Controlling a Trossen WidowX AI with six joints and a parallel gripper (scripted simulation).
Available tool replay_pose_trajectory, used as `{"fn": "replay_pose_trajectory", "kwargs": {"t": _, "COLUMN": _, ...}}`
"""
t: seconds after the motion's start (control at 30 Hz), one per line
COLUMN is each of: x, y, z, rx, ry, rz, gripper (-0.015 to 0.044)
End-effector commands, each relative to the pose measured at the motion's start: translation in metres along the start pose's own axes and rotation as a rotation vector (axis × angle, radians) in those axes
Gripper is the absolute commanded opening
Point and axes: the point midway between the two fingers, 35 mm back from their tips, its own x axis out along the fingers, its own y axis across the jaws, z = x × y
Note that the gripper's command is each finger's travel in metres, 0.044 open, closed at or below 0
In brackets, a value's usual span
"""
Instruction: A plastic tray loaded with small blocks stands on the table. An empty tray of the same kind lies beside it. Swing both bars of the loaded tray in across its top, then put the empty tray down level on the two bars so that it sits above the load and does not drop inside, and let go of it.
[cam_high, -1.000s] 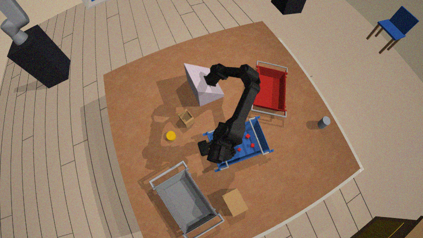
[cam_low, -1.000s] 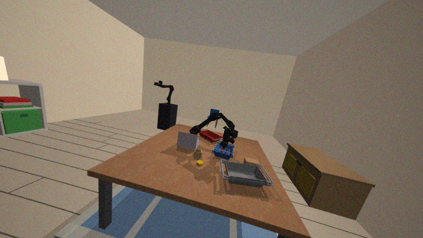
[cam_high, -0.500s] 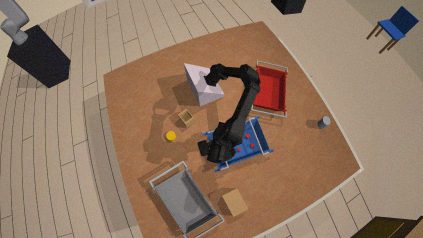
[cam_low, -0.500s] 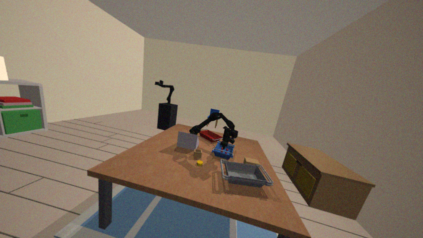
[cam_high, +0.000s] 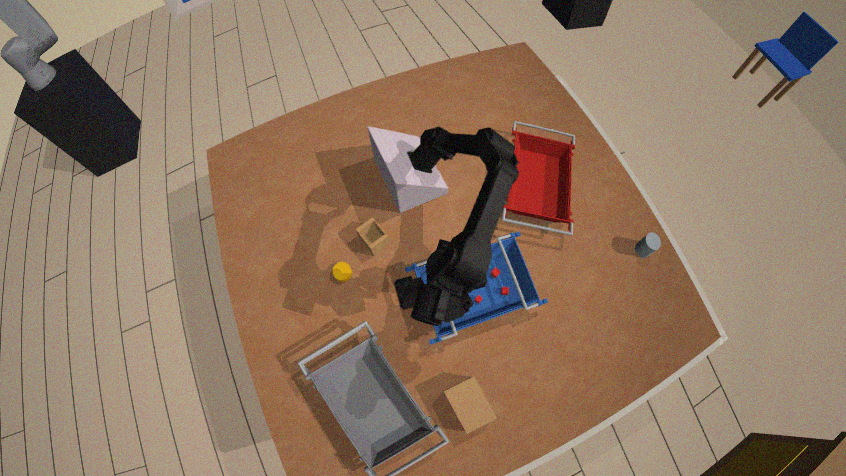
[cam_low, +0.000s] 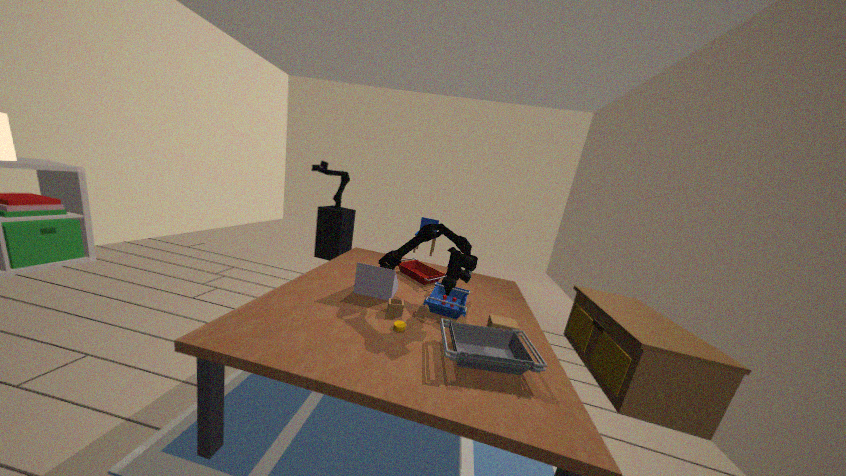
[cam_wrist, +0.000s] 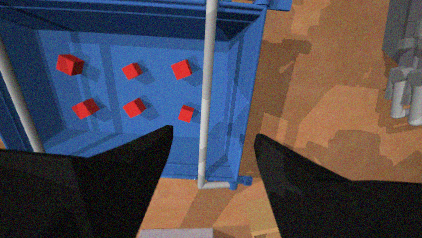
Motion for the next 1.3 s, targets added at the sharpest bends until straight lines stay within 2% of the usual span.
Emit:
{"fn": "replay_pose_trajectory", "kwargs": {"t": 0.0, "x": -0.045, "y": -0.002, "z": -0.002, "rx": 0.041, "ry": -0.017, "rz": -0.001, "gripper": 0.0394}}
{"fn": "replay_pose_trajectory", "kwargs": {"t": 0.07, "x": -0.059, "y": -0.001, "z": -0.004, "rx": 0.055, "ry": -0.019, "rz": 0.001, "gripper": 0.044}}
{"fn": "replay_pose_trajectory", "kwargs": {"t": 0.1, "x": -0.03, "y": 0.002, "z": 0.0, "rx": 0.013, "ry": -0.015, "rz": -0.003, "gripper": 0.044}}
{"fn": "replay_pose_trajectory", "kwargs": {"t": 0.33, "x": -0.032, "y": 0.104, "z": -0.013, "rx": -0.447, "ry": -0.002, "rz": -0.05, "gripper": 0.044}}
{"fn": "replay_pose_trajectory", "kwargs": {"t": 0.5, "x": -0.028, "y": 0.176, "z": -0.044, "rx": -0.819, "ry": 0.012, "rz": -0.07, "gripper": 0.044}}
{"fn": "replay_pose_trajectory", "kwargs": {"t": 0.7, "x": -0.018, "y": 0.249, "z": -0.102, "rx": -1.292, "ry": 0.025, "rz": -0.076, "gripper": 0.044}}
{"fn": "replay_pose_trajectory", "kwargs": {"t": 0.87, "x": -0.008, "y": 0.289, "z": -0.162, "rx": -1.694, "ry": 0.027, "rz": -0.062, "gripper": 0.044}}
{"fn": "replay_pose_trajectory", "kwargs": {"t": 1.07, "x": 0.005, "y": 0.311, "z": -0.238, "rx": -2.176, "ry": 0.009, "rz": -0.024, "gripper": 0.044}}
{"fn": "replay_pose_trajectory", "kwargs": {"t": 1.27, "x": 0.016, "y": 0.309, "z": -0.301, "rx": -2.6, "ry": -0.037, "rz": 0.029, "gripper": 0.044}}
